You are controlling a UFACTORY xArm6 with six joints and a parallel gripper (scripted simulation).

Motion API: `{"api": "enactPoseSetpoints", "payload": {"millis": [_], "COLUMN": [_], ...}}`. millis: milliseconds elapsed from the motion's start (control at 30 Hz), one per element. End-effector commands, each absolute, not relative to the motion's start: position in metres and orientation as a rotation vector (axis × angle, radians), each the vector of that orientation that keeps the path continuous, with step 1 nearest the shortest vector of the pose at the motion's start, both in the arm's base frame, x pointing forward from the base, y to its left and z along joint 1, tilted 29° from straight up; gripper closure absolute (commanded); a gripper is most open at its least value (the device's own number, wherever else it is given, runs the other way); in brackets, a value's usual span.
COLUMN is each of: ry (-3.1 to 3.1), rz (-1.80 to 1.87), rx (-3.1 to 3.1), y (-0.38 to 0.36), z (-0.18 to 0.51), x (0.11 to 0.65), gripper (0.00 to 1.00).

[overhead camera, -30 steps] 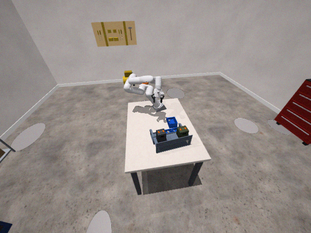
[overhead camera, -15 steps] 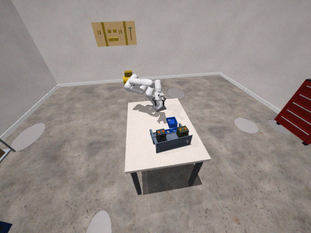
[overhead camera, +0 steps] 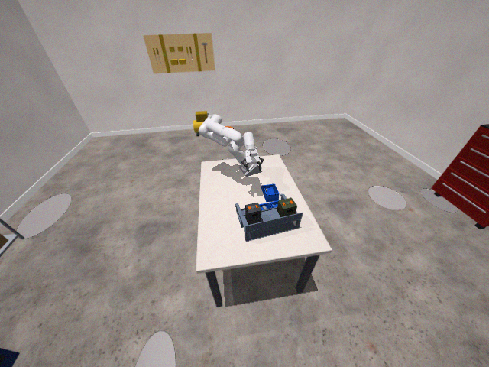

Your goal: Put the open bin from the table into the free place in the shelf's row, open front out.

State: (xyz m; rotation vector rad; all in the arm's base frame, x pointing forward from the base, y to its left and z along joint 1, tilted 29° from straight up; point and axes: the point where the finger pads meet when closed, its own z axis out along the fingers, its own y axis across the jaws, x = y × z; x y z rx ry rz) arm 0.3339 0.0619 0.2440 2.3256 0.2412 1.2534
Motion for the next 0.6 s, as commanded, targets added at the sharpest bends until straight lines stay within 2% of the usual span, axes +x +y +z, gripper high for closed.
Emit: {"api": "enactPoseSetpoints", "payload": {"millis": [0, 167, 567], "ry": [0.254, 0.209, 0.209], "rz": [1.303, 1.527, 1.527], "rx": [2.332, 2.319, 2.319], "y": [0.063, 0.064, 0.064], "z": [0.244, 0.238, 0.238], "x": [0.345, 0.362, 0.362], "gripper": [0.00, 0.00, 0.00]}}
